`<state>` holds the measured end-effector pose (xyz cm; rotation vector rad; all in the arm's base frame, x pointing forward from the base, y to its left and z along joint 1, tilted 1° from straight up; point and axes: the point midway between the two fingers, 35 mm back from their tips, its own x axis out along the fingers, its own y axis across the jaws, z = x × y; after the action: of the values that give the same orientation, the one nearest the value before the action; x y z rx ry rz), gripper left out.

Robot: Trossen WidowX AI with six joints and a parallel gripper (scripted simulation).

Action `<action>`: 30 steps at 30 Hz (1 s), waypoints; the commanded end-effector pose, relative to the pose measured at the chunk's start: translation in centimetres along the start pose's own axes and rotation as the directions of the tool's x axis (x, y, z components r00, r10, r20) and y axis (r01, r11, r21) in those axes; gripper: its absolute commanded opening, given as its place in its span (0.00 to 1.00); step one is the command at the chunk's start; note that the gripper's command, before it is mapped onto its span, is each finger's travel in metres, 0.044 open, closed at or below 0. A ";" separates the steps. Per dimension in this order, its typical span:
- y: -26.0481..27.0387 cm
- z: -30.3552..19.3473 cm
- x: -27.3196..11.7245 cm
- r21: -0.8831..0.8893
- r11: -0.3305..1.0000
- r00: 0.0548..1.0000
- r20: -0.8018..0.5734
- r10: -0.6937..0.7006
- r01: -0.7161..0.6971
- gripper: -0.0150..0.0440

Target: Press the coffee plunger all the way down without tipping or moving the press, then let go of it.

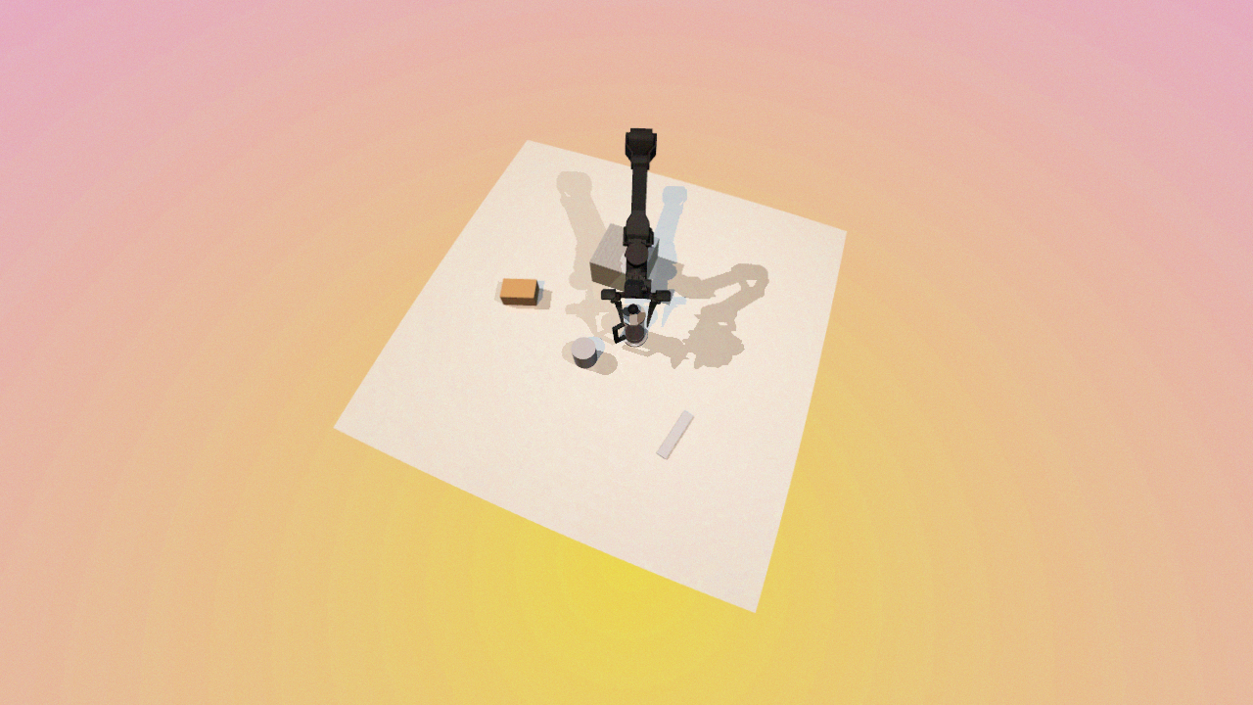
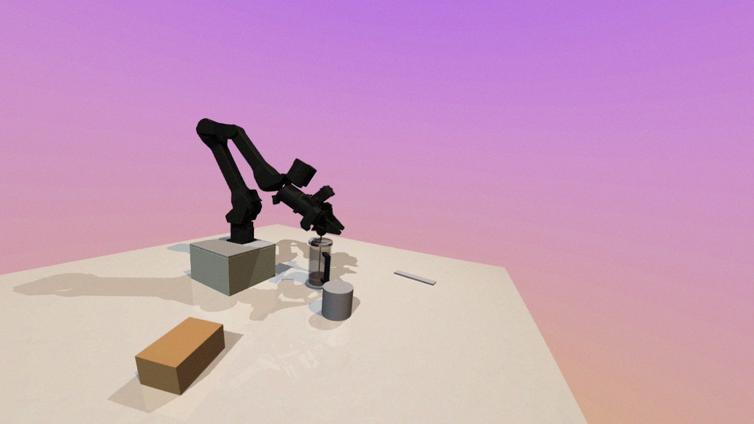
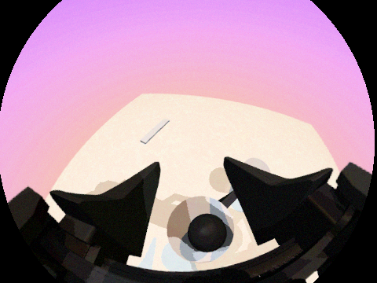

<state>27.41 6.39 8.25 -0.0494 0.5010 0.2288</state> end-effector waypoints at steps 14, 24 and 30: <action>-0.2 2.3 -2.2 -0.004 1.000 1.000 -0.001 -0.003 0.003 1.00; -0.3 4.3 -8.3 0.008 1.000 1.000 -0.023 -0.005 0.005 1.00; -0.3 4.2 -8.2 0.008 1.000 1.000 -0.023 -0.005 0.005 1.00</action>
<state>22.61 4.85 15.79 -0.0453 0.5258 0.2176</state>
